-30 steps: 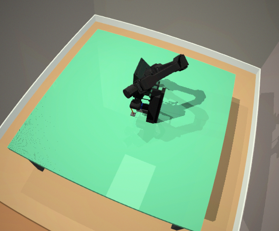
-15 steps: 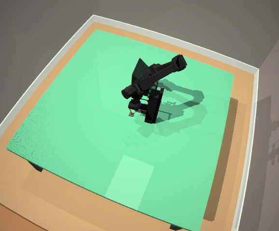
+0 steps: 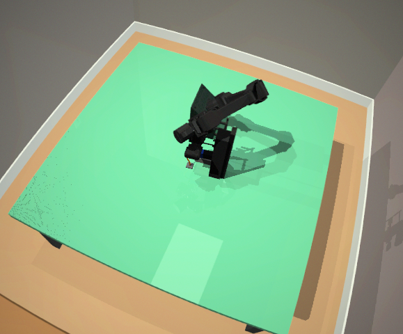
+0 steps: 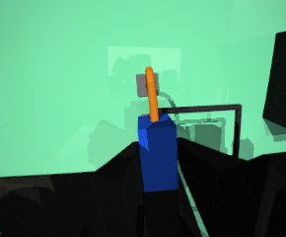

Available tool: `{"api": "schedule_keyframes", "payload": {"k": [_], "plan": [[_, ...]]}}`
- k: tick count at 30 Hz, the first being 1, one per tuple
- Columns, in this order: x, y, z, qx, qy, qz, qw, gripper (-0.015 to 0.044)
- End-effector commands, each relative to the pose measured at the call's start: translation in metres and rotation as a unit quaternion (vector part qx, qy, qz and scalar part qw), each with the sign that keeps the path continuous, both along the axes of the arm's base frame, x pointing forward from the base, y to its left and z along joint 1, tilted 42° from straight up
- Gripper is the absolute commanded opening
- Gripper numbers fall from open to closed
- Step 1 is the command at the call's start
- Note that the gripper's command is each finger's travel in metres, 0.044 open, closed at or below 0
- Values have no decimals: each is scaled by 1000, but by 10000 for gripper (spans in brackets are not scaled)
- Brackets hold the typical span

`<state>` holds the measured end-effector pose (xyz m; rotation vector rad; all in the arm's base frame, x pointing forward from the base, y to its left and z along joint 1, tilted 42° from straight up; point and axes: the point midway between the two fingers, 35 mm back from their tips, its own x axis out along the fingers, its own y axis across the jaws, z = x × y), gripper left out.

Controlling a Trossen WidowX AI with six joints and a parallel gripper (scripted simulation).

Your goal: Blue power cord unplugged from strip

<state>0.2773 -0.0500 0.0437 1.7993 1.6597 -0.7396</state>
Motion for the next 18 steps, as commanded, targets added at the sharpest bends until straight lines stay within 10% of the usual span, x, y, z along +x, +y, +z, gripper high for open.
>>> {"api": "schedule_keyframes", "payload": {"k": [1, 13, 18], "plan": [[0, -18, -11, -17, 4, -7, 1000, 0], [-1, -35, -22, -18, 4, -7, 1000, 0], [-1, -24, -18, -15, 4, -7, 1000, 131]]}}
